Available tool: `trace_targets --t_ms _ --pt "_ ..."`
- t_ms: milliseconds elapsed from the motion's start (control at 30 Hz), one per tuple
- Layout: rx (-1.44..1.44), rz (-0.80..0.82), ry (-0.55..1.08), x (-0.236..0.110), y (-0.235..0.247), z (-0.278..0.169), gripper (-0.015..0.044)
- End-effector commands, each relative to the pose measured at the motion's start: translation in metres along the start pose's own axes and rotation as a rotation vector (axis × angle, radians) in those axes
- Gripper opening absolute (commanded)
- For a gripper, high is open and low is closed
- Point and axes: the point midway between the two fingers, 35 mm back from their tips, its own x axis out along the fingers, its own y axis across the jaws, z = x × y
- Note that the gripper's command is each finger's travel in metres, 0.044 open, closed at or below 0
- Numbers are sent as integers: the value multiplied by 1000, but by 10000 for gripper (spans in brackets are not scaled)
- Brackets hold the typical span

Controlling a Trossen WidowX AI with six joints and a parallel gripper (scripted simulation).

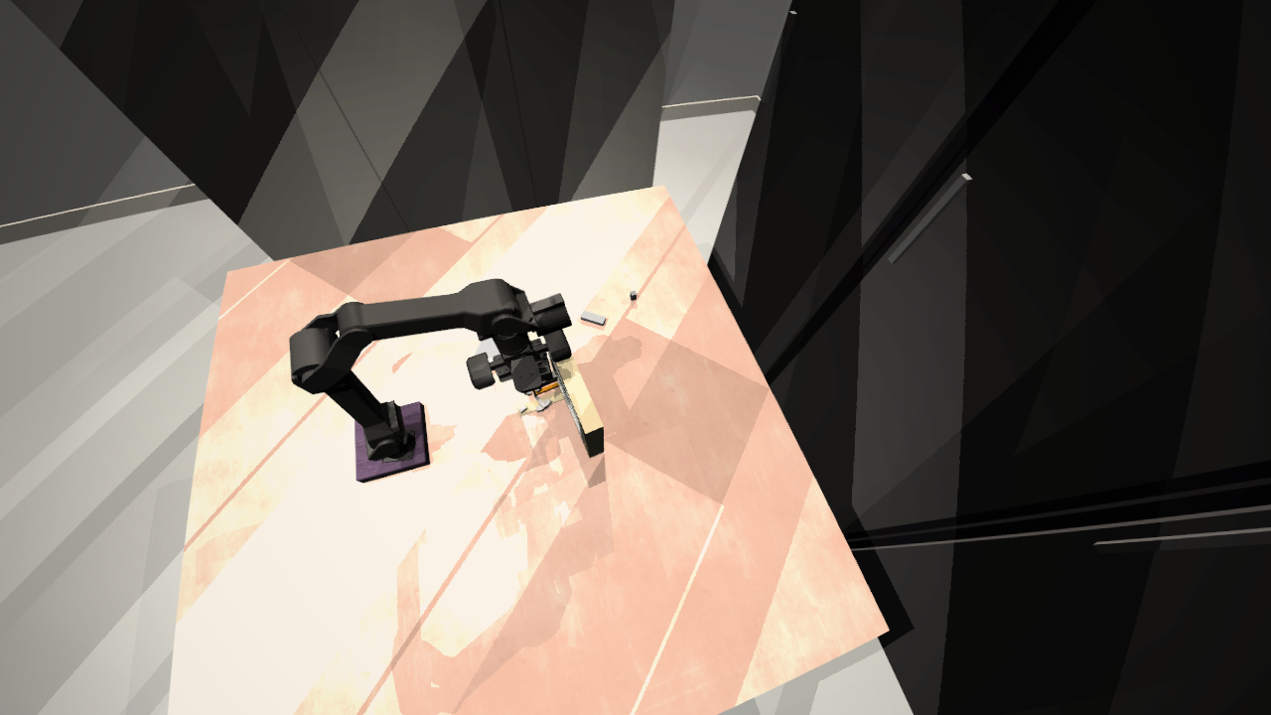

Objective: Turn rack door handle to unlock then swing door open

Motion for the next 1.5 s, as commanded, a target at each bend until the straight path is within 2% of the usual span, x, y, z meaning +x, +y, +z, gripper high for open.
trace_targets --t_ms 0,1467 --pt "-71 -4 -4 0 -6 3 28" --pt "-789 -12 -4 0 -72 55 28"
